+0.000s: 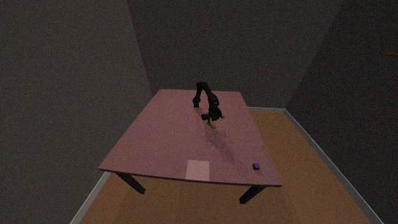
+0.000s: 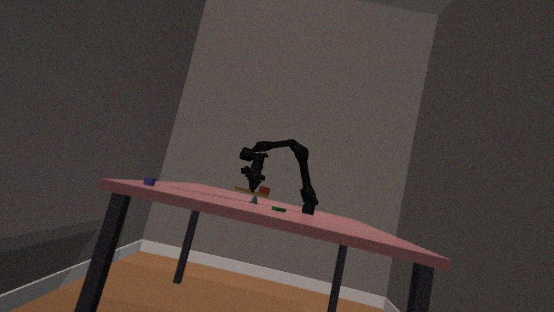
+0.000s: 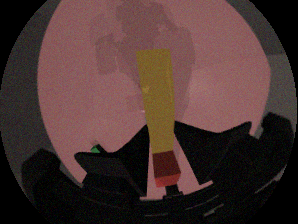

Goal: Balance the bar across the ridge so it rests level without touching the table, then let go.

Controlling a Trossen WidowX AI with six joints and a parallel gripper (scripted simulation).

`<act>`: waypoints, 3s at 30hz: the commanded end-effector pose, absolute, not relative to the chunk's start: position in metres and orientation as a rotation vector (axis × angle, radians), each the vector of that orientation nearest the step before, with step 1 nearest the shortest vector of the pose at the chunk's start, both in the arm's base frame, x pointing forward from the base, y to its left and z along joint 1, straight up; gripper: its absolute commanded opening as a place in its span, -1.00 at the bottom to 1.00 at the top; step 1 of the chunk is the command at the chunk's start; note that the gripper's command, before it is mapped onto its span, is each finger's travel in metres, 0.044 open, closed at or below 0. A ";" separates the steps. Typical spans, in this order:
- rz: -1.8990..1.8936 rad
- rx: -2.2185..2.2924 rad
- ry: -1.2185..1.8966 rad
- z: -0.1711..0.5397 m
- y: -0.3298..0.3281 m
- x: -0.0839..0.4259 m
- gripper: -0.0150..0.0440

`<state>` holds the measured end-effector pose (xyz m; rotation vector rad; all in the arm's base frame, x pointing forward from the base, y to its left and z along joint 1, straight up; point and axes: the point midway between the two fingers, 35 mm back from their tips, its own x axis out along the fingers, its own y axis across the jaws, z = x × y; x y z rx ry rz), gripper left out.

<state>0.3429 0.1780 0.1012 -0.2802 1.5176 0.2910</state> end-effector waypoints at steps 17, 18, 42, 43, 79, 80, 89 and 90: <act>0.292 -0.276 1.518 0.099 0.178 0.343 -0.49; 0.292 -0.276 1.518 0.099 0.178 0.343 -0.49; 0.292 -0.276 1.518 0.097 0.178 0.343 -0.49; 0.292 -0.276 1.518 0.097 0.178 0.343 -0.49; 0.292 -0.276 1.518 0.094 0.178 0.343 -0.49; 0.292 -0.276 1.518 0.094 0.178 0.343 -0.49; 0.292 -0.276 1.518 0.093 0.178 0.343 -0.49; 0.292 -0.276 1.518 0.093 0.178 0.343 -0.49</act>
